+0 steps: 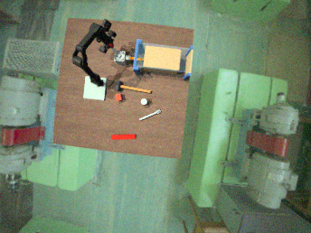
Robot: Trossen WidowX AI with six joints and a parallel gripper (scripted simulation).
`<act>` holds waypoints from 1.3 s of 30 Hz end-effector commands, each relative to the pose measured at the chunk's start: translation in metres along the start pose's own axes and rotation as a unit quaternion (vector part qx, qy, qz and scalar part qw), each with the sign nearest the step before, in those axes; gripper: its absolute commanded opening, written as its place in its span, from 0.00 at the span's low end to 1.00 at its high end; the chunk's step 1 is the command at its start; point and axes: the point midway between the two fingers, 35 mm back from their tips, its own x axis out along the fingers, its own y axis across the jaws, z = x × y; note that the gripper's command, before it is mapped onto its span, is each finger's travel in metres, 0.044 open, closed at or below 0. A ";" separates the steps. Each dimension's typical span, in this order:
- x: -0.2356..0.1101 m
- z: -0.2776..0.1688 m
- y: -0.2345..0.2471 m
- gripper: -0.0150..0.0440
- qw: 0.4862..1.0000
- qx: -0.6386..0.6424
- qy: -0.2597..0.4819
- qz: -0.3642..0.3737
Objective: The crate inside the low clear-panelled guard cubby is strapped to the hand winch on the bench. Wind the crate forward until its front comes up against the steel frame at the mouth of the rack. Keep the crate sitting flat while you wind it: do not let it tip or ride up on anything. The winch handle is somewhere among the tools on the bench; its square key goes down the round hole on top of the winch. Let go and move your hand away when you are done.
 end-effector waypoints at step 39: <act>0.001 0.002 0.055 0.25 1.000 -0.001 -0.004 0.018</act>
